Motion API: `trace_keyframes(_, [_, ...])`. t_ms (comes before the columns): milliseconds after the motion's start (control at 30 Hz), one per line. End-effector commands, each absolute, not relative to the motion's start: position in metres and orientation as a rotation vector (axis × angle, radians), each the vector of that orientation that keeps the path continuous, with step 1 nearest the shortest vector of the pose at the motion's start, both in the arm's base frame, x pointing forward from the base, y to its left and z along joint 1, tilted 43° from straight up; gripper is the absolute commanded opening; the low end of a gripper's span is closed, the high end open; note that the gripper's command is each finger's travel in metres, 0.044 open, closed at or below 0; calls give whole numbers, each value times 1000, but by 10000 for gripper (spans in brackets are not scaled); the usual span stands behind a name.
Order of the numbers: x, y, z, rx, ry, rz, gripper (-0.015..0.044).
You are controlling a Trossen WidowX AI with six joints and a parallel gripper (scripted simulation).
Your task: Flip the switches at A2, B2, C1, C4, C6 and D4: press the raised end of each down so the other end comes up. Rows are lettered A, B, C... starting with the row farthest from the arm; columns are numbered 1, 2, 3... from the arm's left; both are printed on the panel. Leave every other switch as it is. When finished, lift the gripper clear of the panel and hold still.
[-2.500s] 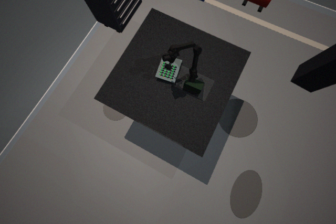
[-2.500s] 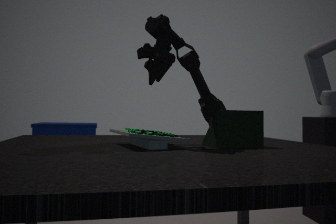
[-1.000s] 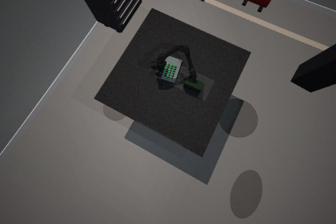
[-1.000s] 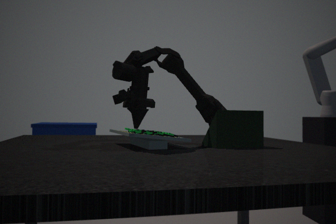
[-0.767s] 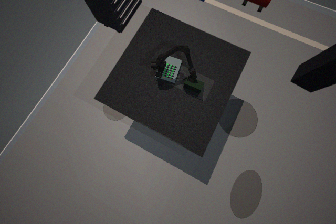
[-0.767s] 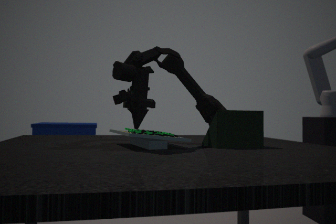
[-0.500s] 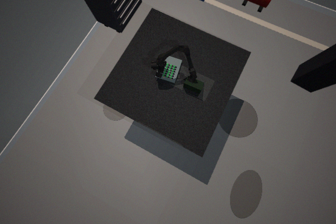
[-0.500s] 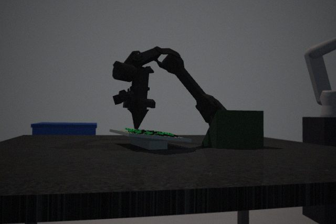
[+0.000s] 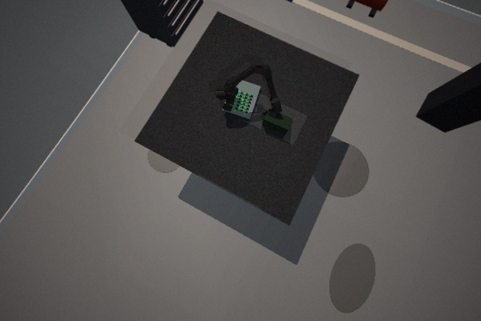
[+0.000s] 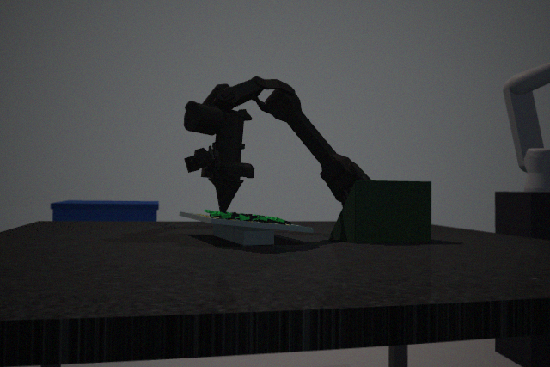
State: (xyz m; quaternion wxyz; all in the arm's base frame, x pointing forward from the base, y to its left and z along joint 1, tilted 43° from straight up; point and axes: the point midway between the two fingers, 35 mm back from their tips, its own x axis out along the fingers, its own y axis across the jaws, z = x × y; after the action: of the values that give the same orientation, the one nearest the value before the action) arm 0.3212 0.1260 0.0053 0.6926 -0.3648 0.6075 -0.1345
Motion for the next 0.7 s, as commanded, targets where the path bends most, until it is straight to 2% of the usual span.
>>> trace_keyframes(0, [322, 125, 5, -822, 1354, -300, 0])
trace_keyframes(667, [323, 124, 3, -822, 1354, -300, 0])
